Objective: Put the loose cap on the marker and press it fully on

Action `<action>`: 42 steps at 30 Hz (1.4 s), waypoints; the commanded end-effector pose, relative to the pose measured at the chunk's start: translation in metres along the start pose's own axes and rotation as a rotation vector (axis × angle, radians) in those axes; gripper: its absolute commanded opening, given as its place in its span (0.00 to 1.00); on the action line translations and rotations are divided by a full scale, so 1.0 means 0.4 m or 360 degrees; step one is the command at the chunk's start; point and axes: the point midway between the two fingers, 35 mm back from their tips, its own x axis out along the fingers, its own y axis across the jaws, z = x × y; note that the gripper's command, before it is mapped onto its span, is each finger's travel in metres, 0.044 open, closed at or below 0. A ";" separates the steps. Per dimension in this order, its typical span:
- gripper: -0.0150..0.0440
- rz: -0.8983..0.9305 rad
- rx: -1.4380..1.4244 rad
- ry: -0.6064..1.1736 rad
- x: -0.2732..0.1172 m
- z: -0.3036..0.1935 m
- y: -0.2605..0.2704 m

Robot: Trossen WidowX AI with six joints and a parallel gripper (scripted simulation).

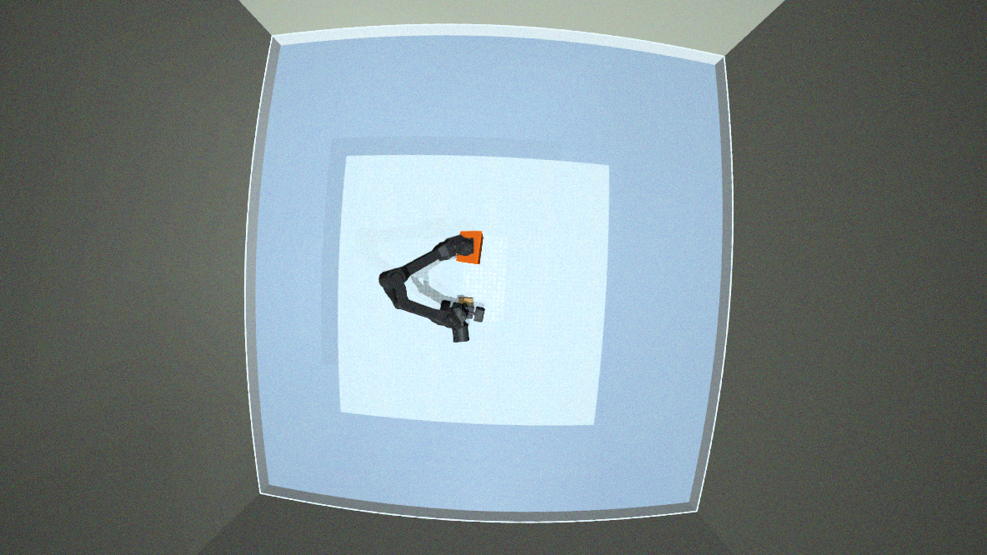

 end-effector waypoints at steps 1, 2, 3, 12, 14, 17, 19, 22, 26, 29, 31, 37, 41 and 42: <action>0.25 -0.0007 -0.0003 0.0008 0.006 -0.002 -0.003; 0.25 -0.0007 -0.0003 0.0008 0.006 -0.002 -0.003; 0.30 0.0000 0.0000 0.0000 0.000 0.000 0.000; 0.70 0.0000 0.0000 0.0000 0.000 0.000 0.000; 0.79 0.0000 0.0000 0.0000 0.000 0.000 0.000; 0.92 0.0000 0.0000 0.0000 0.000 0.000 0.000; 1.00 0.0000 0.0000 0.0000 0.000 0.000 0.000; 1.00 0.0006 0.0000 -0.0001 -0.030 0.004 0.003; 1.00 0.0014 -0.0001 -0.0001 -0.181 0.003 0.006; 1.00 0.0014 -0.0001 -0.0001 -0.189 0.002 0.005; 1.00 0.0014 -0.0001 -0.0001 -0.189 0.002 0.005; 0.73 0.0000 -0.0238 0.0009 -0.259 -0.030 -0.003; 0.56 0.0000 -0.0238 0.0009 -0.259 -0.030 -0.003; 0.51 0.0000 -0.0238 0.0009 -0.259 -0.030 -0.003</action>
